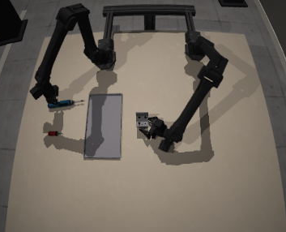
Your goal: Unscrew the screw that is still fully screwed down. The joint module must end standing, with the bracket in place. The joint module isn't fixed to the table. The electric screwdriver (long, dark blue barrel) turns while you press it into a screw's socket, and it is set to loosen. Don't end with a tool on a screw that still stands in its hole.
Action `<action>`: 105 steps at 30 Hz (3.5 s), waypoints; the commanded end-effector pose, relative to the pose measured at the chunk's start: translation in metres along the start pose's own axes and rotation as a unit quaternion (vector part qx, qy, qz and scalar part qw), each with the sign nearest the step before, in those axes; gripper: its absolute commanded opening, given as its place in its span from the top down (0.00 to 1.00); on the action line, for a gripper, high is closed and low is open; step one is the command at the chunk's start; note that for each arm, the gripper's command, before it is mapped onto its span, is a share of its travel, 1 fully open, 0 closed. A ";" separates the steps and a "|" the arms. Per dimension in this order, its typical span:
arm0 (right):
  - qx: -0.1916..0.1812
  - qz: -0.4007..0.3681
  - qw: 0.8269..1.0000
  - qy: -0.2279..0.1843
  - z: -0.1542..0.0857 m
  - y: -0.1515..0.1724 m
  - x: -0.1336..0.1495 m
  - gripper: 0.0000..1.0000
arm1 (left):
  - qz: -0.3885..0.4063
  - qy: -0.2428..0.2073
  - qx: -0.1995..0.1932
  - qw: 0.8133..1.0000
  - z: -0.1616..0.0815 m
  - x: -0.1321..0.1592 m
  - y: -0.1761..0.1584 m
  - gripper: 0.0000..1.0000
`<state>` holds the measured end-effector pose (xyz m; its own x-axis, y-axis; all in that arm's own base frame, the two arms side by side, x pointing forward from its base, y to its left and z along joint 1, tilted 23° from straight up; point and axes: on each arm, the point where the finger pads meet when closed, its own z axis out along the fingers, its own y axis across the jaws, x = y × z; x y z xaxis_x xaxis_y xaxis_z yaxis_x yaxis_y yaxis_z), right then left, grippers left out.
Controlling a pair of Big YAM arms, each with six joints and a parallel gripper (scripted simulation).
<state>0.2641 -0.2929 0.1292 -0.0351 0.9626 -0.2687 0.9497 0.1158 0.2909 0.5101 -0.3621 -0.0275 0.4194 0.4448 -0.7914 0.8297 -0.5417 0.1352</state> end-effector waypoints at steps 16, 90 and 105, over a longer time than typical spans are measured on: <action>-0.008 -0.003 1.000 -0.010 -0.008 0.007 -0.009 0.35 | 0.027 0.007 -0.020 0.999 -0.049 -0.019 0.022 0.14; -0.008 -0.003 1.000 -0.010 -0.008 0.007 -0.009 0.35 | 0.009 -0.001 0.001 1.000 -0.080 -0.111 0.003 0.14; -0.008 -0.003 1.000 -0.010 -0.008 0.007 -0.009 0.35 | 0.015 -0.001 0.000 1.000 -0.086 -0.139 0.005 0.14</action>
<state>0.2641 -0.2929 0.1292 -0.0351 0.9626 -0.2687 0.9497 0.1158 0.2909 0.4956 -0.3548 0.0933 0.4169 0.4437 -0.7933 0.8252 -0.5506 0.1257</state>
